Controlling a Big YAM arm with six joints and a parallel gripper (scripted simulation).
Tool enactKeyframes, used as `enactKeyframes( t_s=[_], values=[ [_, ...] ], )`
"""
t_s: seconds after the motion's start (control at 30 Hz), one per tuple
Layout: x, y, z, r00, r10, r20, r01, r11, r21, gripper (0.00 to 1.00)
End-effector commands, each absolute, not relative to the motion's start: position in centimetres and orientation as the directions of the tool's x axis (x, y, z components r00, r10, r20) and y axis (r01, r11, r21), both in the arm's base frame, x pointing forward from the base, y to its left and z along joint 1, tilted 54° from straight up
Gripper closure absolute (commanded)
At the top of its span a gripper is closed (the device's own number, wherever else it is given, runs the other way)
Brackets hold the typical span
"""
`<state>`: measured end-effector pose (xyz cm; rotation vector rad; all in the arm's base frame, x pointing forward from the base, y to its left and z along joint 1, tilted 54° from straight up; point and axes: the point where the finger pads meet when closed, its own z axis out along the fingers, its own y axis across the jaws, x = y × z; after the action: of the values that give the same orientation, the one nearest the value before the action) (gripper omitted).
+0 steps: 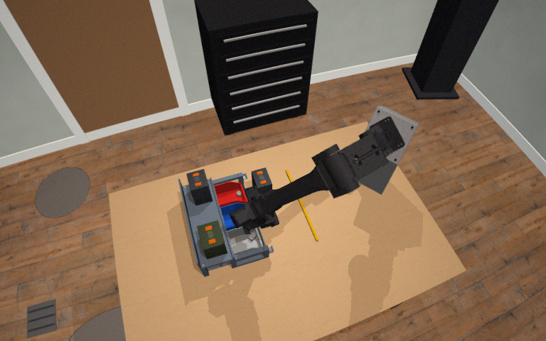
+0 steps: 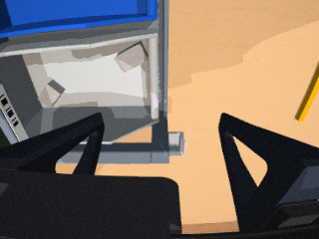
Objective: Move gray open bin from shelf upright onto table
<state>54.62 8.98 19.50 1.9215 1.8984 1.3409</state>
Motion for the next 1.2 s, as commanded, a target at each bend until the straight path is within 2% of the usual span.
enactKeyframes(
  t_s=[0.0,0.57,0.6,0.67,1.0,1.17],
  values=[
    [55.6,9.8,21.0,-0.208,0.851,0.481,0.719,-0.201,0.665,0.1],
    [57.3,11.0,19.0,-0.201,0.851,0.485,0.726,-0.203,0.657,0.1],
    [57.3,10.9,21.0,-0.22,0.852,0.475,0.698,-0.203,0.687,0.1],
    [57.8,11.3,18.6,-0.201,0.851,0.485,0.727,-0.203,0.656,0.1],
    [59.0,12.3,17.3,-0.201,0.851,0.485,0.727,-0.202,0.656,0.1],
    [59.3,11.8,18.7,-0.209,0.853,0.477,0.705,-0.207,0.678,0.1]
  ],
)
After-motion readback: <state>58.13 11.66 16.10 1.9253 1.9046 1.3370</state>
